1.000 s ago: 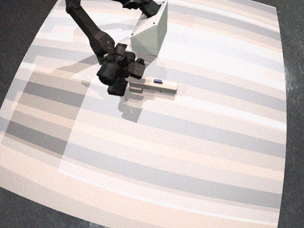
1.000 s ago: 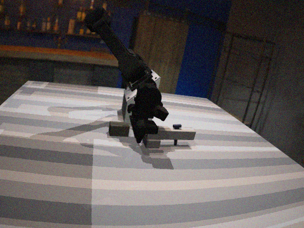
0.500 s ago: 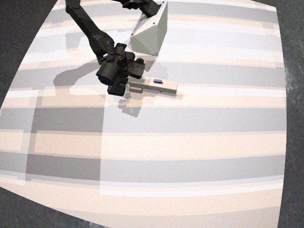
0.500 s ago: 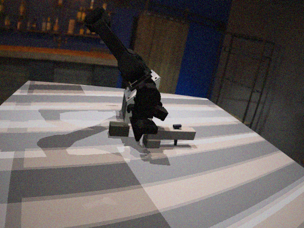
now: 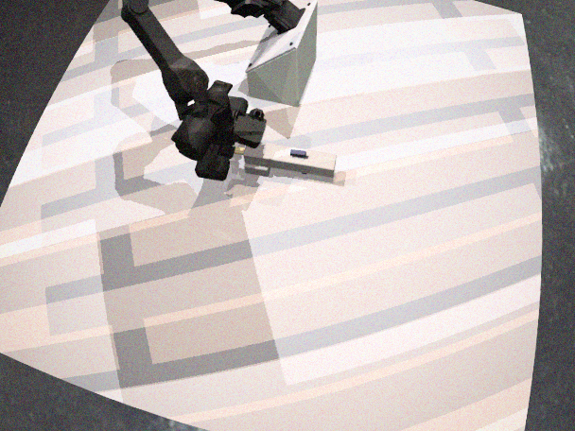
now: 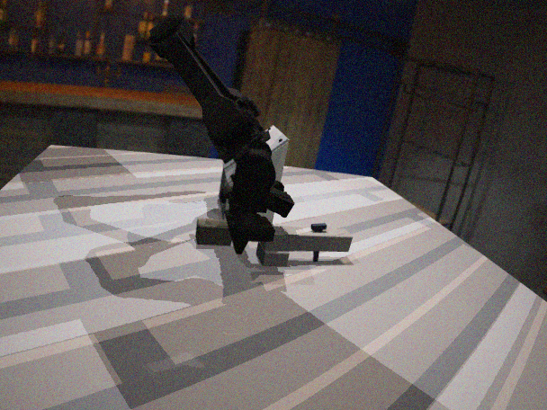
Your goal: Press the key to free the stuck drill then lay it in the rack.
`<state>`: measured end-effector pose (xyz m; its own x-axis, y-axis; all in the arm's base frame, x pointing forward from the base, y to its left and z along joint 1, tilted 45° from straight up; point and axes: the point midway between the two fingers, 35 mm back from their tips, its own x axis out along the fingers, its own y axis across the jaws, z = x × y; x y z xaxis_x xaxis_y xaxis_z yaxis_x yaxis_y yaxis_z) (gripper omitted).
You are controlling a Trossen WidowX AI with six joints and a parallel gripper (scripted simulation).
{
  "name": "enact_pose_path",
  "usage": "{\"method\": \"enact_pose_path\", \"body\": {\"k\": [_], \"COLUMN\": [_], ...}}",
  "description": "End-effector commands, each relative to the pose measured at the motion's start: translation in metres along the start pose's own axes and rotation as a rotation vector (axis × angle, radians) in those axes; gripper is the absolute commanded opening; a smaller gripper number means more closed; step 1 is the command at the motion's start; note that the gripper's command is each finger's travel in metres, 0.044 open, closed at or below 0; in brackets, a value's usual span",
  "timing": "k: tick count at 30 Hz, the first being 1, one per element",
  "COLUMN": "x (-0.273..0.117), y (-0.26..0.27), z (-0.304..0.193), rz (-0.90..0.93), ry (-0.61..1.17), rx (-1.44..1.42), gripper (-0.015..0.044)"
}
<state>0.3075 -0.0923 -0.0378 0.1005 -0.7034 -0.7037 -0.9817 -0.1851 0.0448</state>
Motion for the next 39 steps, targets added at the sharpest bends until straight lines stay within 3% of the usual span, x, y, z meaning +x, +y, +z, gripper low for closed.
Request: {"method": "enact_pose_path", "body": {"k": [1, 15, 32, 39], "x": [-0.002, -0.002, 0.001, 0.002], "y": [-0.001, -0.001, 0.0, 0.0], "z": [-0.007, -0.026, -0.018, -0.015], "rz": [-0.003, -0.003, -0.003, -0.003], "ry": [0.004, 0.005, 0.005, 0.005], "rx": [0.0, 0.0, 0.0, 0.0], "gripper": [0.0, 0.0, 0.044, 0.044]}}
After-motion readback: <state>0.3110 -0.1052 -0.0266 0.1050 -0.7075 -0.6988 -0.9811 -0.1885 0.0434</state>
